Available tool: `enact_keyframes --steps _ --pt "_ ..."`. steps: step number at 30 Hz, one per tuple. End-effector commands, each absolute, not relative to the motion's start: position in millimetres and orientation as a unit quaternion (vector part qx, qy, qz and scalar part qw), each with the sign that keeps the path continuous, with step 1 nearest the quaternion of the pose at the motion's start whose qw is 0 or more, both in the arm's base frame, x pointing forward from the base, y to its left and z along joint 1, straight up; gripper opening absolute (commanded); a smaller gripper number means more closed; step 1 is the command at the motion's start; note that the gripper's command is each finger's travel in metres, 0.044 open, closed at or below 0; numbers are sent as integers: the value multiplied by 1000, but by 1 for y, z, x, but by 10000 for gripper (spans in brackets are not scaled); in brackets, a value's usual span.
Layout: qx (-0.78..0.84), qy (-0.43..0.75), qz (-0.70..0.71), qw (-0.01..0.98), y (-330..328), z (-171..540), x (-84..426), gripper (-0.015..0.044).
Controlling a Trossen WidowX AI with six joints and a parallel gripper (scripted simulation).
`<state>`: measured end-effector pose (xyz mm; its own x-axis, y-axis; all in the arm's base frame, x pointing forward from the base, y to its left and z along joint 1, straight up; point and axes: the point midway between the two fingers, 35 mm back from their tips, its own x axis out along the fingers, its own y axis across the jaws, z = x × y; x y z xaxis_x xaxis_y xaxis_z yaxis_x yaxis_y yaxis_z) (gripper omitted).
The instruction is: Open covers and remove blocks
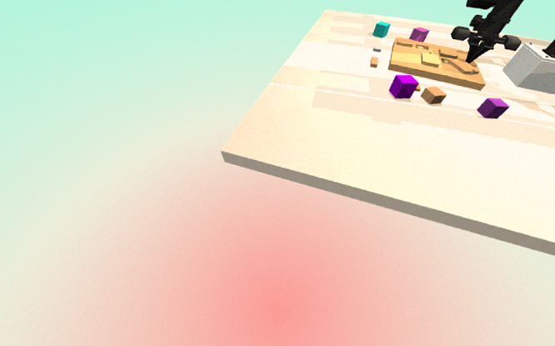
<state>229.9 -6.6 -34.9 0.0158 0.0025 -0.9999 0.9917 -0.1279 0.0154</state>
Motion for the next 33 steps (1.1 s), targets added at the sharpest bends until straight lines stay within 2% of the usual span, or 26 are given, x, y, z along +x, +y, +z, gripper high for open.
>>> enact_keyframes --steps 1,33 --pt "536 465 -523 472 -7 -34 234 0" --pt "537 464 -523 473 1 -33 270 0"
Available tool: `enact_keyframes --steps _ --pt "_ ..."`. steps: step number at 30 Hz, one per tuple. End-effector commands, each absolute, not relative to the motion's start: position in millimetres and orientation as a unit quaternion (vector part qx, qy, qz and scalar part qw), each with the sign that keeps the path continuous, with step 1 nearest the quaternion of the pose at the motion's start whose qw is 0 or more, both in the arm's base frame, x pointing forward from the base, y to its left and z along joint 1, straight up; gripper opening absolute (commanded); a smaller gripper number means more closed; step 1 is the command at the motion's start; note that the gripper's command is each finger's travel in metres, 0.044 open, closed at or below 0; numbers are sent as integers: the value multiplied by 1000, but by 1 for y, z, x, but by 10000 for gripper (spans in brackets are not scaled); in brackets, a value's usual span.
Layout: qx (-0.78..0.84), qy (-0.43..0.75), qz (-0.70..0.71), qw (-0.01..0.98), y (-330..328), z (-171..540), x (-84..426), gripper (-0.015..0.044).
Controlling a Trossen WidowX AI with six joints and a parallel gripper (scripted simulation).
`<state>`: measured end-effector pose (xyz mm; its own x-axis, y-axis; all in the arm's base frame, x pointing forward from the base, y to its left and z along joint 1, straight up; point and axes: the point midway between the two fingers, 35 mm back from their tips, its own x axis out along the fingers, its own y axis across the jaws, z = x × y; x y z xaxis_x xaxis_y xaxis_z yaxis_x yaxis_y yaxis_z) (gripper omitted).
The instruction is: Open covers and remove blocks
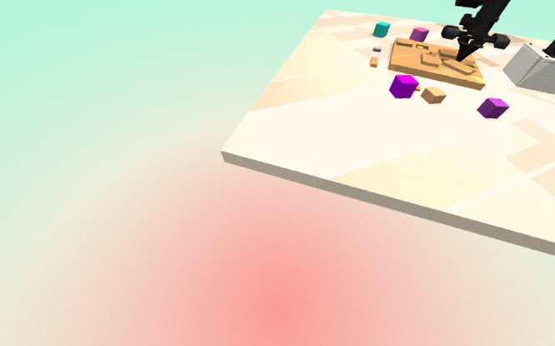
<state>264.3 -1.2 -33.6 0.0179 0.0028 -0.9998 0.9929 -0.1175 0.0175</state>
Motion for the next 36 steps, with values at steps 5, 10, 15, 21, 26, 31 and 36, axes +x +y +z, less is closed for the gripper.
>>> enact_keyframes --steps 5,10,15,21,26,31,36 --pt "537 464 -522 473 3 -33 275 0" --pt "537 464 -522 473 5 -32 278 0" --pt "537 464 -522 473 8 -32 283 0" --pt "537 464 -522 473 13 -32 289 0" --pt "537 464 -522 473 16 -32 293 0" --pt "537 464 -522 473 19 -32 296 0" --pt "538 464 -522 473 23 -31 300 0"
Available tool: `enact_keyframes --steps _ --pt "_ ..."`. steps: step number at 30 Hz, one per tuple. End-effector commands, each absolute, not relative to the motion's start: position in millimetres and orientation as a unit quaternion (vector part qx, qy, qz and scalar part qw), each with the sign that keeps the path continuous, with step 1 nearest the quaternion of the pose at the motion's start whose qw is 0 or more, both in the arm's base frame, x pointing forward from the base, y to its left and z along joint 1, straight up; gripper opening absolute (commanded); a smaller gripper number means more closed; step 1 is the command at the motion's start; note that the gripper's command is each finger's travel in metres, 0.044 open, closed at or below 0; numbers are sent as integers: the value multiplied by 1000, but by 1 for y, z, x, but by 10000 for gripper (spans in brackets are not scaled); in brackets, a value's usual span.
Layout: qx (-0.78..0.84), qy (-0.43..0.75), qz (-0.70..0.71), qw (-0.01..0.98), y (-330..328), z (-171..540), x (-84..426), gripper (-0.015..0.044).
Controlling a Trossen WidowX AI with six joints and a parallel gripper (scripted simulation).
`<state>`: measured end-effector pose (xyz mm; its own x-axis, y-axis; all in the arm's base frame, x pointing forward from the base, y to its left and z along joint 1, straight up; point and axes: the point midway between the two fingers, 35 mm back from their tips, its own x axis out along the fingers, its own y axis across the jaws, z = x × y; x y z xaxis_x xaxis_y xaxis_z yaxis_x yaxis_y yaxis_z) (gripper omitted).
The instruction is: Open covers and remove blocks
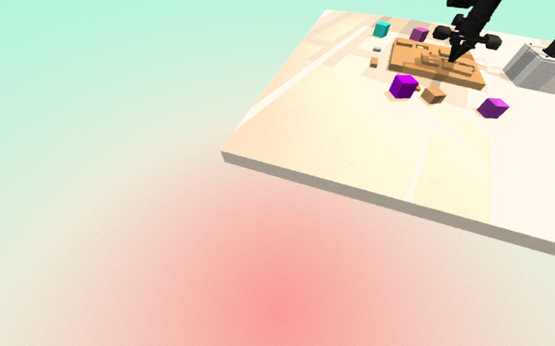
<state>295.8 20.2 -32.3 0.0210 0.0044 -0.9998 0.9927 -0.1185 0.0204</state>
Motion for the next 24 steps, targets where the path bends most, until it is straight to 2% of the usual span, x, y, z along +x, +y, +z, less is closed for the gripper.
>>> enact_keyframes --steps 1,24 --pt "538 464 -522 473 24 -31 301 0" --pt "538 464 -521 473 33 -14 308 0"
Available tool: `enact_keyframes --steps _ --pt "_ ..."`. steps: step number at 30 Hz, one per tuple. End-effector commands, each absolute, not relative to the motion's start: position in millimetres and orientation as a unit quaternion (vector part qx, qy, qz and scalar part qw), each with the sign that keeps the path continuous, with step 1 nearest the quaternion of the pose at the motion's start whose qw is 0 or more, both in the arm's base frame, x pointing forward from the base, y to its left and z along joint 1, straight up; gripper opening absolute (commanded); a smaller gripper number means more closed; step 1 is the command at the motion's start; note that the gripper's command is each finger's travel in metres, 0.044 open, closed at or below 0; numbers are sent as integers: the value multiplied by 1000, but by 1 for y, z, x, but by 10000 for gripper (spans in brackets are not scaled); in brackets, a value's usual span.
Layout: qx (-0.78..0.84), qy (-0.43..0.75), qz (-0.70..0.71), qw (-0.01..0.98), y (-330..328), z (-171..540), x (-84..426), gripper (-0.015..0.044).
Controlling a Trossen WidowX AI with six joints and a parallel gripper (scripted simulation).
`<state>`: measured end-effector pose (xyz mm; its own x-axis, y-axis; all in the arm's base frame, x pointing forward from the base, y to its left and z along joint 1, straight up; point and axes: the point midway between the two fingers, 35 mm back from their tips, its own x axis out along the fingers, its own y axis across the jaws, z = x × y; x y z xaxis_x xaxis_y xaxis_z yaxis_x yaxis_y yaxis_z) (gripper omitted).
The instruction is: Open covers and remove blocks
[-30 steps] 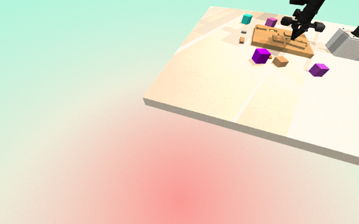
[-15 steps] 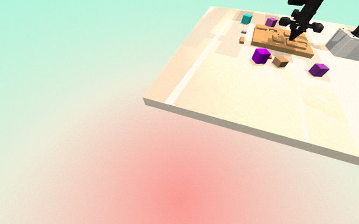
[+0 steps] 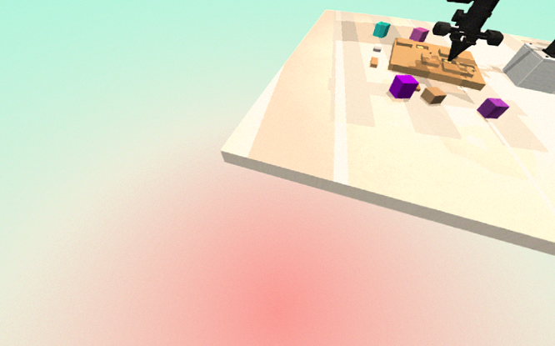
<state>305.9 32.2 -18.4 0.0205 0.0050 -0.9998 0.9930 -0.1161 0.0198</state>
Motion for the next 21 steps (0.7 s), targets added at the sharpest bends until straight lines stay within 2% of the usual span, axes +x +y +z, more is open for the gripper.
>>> enact_keyframes --steps 1,21 --pt "538 464 -521 473 33 -12 308 0" --pt "538 464 -521 473 33 13 308 0"
